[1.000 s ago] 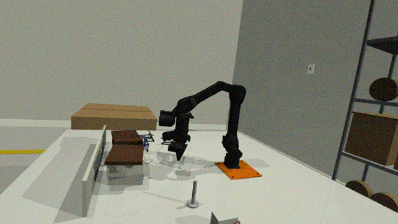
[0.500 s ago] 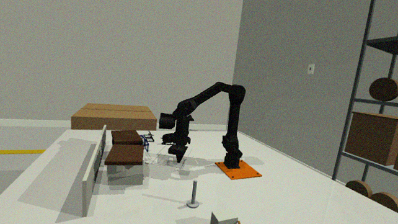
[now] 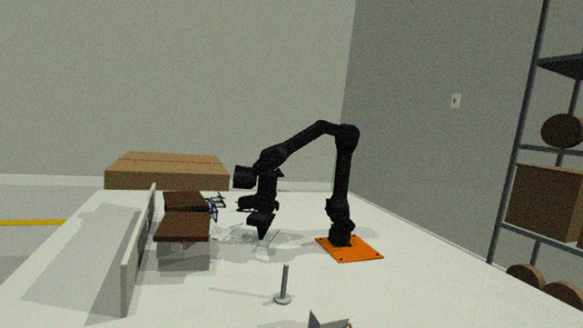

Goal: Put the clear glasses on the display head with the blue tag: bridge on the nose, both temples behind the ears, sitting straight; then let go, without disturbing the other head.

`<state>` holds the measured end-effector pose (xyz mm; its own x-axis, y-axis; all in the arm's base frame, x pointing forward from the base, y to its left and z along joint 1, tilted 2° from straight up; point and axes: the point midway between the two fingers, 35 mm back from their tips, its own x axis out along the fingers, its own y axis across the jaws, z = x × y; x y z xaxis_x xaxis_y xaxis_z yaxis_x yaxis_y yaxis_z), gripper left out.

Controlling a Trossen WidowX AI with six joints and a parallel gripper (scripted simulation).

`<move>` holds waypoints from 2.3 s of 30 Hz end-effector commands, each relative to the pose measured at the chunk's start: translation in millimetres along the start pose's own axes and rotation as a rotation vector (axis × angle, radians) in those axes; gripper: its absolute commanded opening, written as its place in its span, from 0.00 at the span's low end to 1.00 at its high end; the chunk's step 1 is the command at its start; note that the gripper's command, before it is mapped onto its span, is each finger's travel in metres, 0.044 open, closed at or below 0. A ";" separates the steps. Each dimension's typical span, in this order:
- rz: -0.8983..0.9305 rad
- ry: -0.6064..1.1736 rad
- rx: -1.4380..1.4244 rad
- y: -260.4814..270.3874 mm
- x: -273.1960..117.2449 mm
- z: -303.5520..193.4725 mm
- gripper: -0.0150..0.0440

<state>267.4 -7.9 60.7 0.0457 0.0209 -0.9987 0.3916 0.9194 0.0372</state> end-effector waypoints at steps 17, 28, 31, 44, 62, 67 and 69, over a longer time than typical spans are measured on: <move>0.002 0.004 0.005 -10.8 -8.0 -1.2 0.44; 0.003 0.004 0.006 0.2 -56.8 -1.0 0.44; 0.001 -0.005 -0.001 -1.2 -49.9 1.4 0.48; 0.003 0.004 -0.002 -7.2 -55.3 -0.5 0.55; 0.003 0.004 -0.002 -6.9 -46.4 0.3 0.49; 0.003 0.004 -0.002 -6.7 -38.1 0.8 0.49; 0.003 0.004 -0.002 -6.7 -34.8 1.0 0.49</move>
<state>264.3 -16.1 103.2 0.0501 0.0193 -0.9986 0.3940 0.9183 0.0375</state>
